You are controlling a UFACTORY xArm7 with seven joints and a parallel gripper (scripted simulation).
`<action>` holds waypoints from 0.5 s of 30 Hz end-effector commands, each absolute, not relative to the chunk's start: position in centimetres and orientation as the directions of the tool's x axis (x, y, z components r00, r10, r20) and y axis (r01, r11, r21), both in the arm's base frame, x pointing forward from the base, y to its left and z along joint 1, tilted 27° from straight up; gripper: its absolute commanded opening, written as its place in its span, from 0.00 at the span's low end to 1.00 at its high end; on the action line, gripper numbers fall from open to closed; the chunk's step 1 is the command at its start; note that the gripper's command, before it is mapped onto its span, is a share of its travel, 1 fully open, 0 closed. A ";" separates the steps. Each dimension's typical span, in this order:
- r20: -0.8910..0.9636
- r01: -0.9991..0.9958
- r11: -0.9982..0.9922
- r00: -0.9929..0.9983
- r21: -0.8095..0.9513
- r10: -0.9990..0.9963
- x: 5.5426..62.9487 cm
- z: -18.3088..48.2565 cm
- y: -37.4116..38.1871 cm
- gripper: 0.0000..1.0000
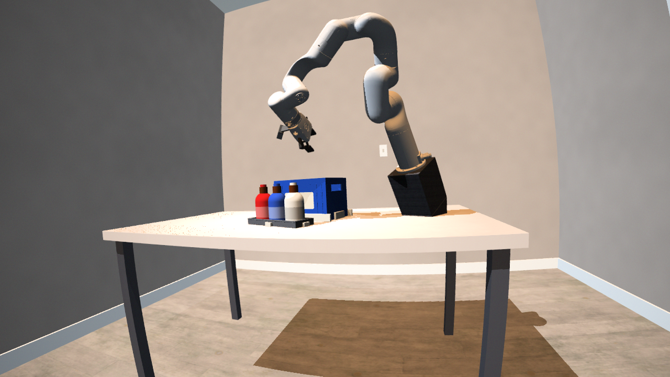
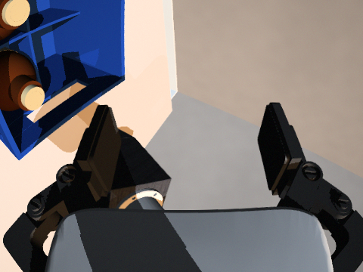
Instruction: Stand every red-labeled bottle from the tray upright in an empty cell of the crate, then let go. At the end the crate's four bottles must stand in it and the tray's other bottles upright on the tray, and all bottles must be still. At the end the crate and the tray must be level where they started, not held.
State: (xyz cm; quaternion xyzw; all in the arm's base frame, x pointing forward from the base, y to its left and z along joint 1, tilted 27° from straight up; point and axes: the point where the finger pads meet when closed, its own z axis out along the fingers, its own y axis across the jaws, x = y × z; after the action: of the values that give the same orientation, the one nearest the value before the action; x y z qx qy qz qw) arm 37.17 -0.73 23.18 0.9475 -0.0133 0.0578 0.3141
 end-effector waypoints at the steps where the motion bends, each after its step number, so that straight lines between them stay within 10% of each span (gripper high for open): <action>1: 0.117 -0.063 -0.806 0.993 0.589 0.008 37.2 23.3 -0.8 1.00; 15: 0.076 -0.048 -0.856 0.997 0.515 -0.011 37.3 23.2 -0.7 1.00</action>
State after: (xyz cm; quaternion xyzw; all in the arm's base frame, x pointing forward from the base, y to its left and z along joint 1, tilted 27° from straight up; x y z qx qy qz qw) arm 37.23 -0.67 23.07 0.9617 -0.0145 0.0357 0.2714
